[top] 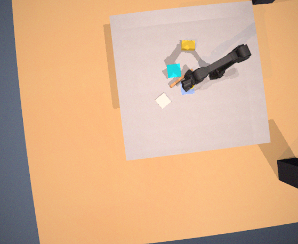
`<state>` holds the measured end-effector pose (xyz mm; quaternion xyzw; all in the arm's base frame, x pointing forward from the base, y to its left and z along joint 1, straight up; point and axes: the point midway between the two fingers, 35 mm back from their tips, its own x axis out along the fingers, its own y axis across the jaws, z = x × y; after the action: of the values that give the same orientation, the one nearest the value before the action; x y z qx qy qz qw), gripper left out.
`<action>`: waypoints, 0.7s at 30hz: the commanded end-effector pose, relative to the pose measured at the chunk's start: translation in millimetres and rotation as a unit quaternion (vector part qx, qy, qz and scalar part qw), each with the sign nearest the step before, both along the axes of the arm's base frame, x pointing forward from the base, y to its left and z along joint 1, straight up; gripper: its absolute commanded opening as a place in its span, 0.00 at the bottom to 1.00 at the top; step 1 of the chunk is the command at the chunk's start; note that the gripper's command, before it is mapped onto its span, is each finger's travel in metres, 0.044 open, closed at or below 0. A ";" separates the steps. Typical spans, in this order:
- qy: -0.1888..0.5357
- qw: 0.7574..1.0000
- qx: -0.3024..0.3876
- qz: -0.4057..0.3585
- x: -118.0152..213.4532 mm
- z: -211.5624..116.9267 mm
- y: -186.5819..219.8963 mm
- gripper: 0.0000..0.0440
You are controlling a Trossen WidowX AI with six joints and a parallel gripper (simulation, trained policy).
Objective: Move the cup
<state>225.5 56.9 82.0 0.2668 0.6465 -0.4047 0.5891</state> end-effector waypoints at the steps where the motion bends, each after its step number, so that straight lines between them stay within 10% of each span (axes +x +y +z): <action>1: 0.008 1.000 -0.001 0.014 -3.8 -13.5 -1.4 0.42; 11: -0.005 0.999 0.004 0.046 -0.8 -21.8 -4.8 0.01; 21: -0.034 0.999 0.015 0.039 7.9 -4.6 -6.9 0.00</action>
<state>229.1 51.0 70.2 0.2555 0.6491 -0.3670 0.6154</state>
